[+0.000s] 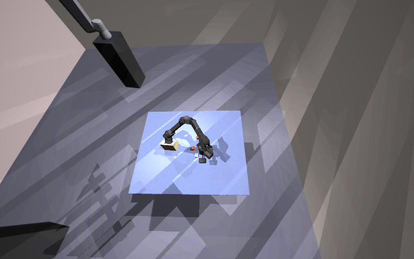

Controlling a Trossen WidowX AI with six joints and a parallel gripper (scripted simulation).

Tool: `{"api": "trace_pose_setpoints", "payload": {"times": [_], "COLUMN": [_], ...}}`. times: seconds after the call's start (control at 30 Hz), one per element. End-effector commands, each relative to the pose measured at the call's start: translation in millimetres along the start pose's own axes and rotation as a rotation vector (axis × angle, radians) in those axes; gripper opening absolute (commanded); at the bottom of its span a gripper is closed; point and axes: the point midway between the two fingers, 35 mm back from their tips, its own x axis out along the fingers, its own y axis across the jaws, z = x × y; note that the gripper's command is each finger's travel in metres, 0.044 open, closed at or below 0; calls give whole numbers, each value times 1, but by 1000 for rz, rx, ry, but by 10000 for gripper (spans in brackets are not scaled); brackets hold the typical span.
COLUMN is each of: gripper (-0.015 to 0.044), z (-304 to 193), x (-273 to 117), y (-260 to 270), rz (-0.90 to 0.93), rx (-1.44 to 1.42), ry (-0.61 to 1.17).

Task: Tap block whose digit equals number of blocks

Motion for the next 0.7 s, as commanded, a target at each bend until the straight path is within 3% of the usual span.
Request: {"api": "trace_pose_setpoints", "payload": {"times": [0.0,0.27,0.33,0.47,0.67], "gripper": [400,400,348,242,85], "z": [0,0,1,0,-1], "x": [0,0,14,78,82], "y": [-2,-2,-2,-1,-1], "rz": [-2,-2,-3,0,1], "rx": [-2,-2,-2,-3,-3], "ry": [5,5,4,4,4]}}
